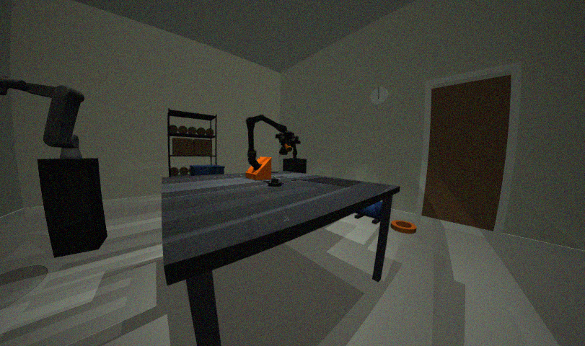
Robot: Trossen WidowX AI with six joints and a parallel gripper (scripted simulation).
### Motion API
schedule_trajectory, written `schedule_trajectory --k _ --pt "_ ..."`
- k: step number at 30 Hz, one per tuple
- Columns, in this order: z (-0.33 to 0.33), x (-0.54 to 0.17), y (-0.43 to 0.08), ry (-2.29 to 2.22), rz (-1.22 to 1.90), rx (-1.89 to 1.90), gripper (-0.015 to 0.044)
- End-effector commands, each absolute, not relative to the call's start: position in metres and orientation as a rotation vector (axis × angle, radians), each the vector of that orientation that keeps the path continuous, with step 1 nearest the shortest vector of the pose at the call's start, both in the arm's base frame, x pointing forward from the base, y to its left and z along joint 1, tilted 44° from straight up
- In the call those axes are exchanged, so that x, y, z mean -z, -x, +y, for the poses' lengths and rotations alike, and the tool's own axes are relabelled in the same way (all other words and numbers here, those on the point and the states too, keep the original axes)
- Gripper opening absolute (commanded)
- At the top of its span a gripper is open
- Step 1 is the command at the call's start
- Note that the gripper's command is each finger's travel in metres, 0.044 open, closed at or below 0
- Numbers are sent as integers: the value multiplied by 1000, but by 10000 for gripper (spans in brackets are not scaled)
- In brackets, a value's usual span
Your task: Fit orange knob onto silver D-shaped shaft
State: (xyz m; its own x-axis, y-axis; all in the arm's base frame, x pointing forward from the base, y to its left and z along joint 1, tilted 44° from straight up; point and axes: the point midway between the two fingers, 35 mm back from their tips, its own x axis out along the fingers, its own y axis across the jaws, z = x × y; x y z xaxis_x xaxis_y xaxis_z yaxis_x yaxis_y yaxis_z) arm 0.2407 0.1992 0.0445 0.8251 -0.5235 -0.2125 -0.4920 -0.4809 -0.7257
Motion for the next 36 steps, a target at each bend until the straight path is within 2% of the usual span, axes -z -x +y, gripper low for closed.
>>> schedule_trajectory --k 1,36 --pt "195 -41 -243 2127 814 11 0" --pt "140 5 -270 1587 1692 -449 0"
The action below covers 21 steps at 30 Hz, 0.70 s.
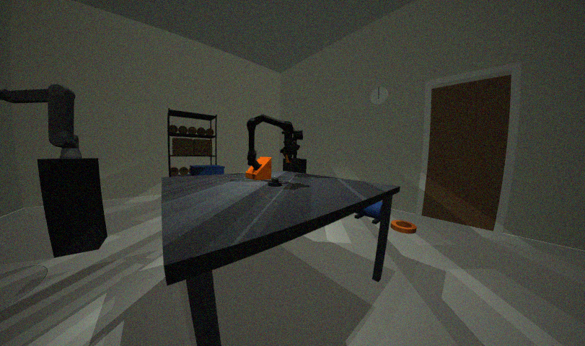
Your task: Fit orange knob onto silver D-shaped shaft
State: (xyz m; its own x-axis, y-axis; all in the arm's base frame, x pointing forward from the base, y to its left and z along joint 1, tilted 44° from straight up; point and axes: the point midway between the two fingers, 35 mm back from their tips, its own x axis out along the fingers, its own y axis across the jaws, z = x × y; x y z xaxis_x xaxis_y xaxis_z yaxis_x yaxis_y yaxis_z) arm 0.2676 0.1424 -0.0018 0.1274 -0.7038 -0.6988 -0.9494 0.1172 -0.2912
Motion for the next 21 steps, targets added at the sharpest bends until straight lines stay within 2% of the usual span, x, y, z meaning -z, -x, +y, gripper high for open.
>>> schedule_trajectory --k 1,21 --pt "139 6 -271 1570 1710 -460 0" --pt "75 82 -285 1552 1721 -464 0"
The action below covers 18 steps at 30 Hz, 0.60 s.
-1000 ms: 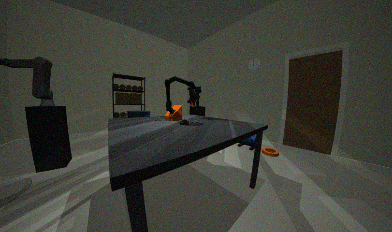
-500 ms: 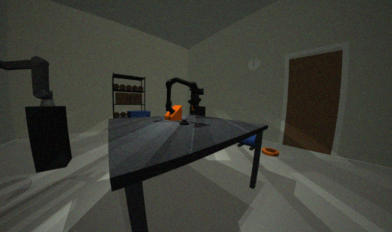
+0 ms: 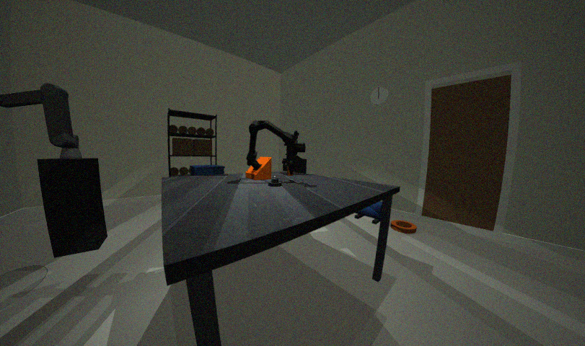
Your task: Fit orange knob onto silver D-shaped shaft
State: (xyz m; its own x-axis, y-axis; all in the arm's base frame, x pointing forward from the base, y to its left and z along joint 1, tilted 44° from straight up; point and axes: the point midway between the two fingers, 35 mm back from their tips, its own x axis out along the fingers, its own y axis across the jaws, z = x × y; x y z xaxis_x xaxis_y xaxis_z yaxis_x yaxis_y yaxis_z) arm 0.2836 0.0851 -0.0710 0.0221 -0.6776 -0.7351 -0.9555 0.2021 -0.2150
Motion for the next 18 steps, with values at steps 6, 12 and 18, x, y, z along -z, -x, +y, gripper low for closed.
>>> schedule_trajectory --k 6,12,18 --pt "53 106 -286 1548 1728 -460 0" --pt "49 108 -284 1547 1729 -460 0" --pt "51 107 -284 1538 1736 -462 158"
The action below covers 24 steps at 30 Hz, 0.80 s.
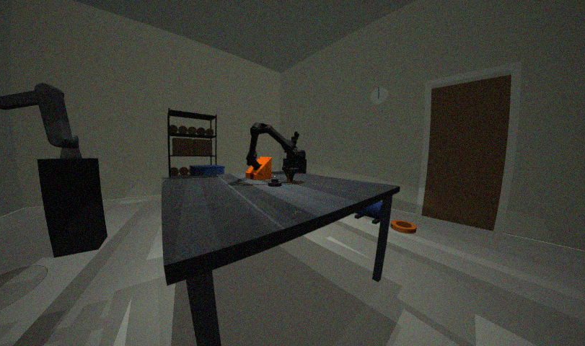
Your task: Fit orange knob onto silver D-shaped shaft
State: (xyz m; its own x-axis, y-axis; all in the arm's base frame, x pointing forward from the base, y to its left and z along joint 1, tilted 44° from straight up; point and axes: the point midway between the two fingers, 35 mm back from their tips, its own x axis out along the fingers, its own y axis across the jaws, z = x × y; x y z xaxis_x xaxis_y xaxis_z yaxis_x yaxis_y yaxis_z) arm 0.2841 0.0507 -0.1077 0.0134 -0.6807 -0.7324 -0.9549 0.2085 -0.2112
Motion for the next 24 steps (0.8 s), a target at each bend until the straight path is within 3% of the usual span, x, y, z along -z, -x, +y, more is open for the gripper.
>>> schedule_trajectory --k 1,4,19,24 --pt "51 107 -284 1538 1736 -462 184" --pt "51 107 -284 1538 1736 -462 240" --pt "51 107 -284 1538 1736 -462 240" --pt "91 67 -285 1542 1729 -465 371"
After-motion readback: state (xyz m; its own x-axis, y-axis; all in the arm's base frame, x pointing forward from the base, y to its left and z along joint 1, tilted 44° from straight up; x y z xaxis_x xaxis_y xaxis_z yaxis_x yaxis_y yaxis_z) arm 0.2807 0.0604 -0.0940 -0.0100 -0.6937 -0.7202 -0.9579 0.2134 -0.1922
